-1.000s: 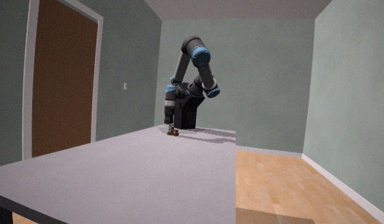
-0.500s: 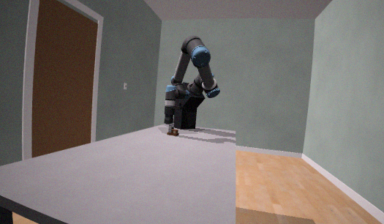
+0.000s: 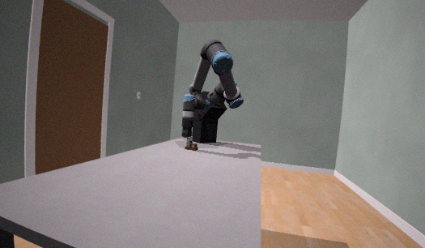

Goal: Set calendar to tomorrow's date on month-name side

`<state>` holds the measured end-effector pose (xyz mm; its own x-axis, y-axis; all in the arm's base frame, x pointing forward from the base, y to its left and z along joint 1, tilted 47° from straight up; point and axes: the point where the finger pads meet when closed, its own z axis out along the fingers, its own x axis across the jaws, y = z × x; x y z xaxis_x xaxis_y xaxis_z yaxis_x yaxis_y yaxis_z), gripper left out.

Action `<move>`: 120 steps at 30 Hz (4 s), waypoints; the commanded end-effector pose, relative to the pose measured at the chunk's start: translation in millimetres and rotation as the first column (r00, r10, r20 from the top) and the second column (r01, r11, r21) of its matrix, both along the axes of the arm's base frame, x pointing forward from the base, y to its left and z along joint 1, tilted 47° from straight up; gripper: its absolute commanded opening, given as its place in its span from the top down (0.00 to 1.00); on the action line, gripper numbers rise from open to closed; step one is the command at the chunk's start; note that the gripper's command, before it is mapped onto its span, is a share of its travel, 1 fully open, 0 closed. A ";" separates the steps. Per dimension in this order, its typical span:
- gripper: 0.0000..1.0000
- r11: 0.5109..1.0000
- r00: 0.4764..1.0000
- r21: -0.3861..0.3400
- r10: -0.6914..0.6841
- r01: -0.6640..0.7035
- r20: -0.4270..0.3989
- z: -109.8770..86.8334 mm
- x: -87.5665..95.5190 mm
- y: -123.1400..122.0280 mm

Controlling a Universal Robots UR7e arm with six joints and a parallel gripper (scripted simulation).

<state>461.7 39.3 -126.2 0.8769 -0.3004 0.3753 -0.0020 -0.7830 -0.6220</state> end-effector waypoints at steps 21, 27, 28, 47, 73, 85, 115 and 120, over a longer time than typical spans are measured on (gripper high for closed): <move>0.34 1.000 1.000 -0.001 -0.001 0.001 0.001 0.2 0.2 -0.4; 0.22 1.000 1.000 -0.001 -0.001 0.001 0.001 0.2 0.2 -0.4; 0.16 1.000 1.000 -0.001 -0.001 0.001 0.001 0.2 0.2 -0.4; 0.10 1.000 1.000 -0.001 -0.001 0.001 0.001 1.8 -0.9 -1.6; 0.10 1.000 1.000 -0.001 -0.001 0.001 0.001 48.8 -33.9 -38.9; 0.10 1.000 1.000 -0.001 -0.001 0.001 0.001 61.9 -43.0 -49.2; 0.00 1.000 1.000 -0.001 -0.001 0.001 0.001 63.0 -43.8 -50.1; 0.00 1.000 1.000 -0.001 -0.001 0.001 0.001 66.5 -46.3 -52.9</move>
